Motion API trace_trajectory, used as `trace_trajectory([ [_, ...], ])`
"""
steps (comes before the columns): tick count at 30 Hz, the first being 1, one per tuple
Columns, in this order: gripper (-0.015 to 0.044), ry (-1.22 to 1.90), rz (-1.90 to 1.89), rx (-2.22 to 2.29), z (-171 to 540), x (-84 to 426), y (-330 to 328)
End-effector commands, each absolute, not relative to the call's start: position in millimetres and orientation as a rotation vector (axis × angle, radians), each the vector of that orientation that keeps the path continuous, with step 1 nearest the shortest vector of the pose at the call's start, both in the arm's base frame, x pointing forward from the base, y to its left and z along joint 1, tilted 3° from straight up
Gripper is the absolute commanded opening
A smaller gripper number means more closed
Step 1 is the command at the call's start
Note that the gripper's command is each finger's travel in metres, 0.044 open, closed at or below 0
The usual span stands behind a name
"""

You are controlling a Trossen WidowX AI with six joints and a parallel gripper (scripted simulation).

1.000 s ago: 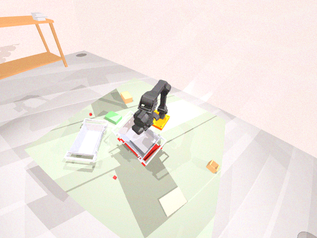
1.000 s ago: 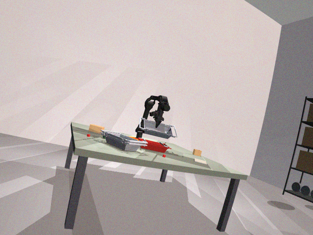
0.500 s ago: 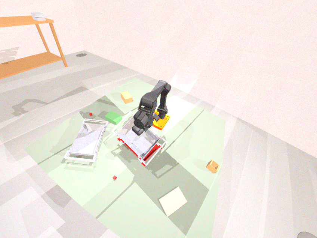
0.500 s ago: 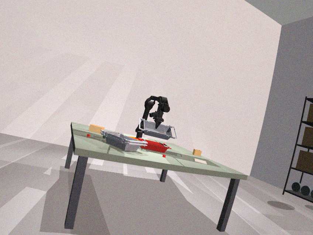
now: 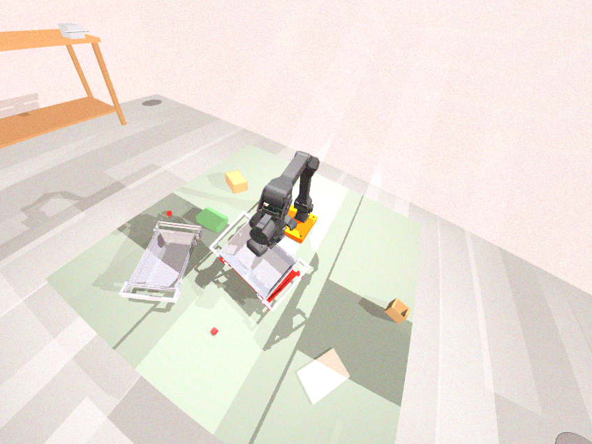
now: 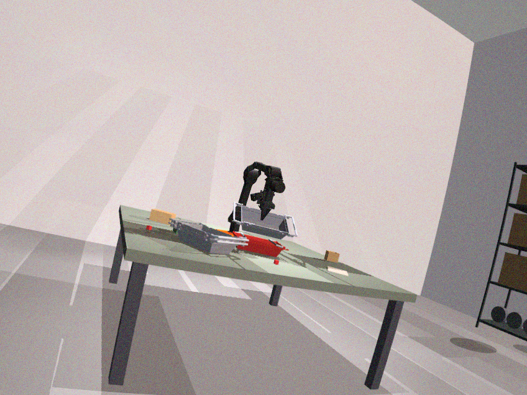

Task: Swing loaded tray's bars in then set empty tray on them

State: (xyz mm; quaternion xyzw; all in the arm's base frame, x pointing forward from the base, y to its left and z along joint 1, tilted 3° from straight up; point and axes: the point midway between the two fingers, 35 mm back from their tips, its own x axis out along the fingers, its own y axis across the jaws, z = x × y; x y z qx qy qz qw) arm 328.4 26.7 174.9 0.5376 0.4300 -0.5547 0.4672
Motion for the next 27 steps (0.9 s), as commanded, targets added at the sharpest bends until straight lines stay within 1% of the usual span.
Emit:
trace_trajectory([
  [1, 0.0, 1.04, -1.345, 1.331, 174, 330, 26],
  [27, 0.0, 1.04, -1.345, 1.331, 148, 326, 26],
])
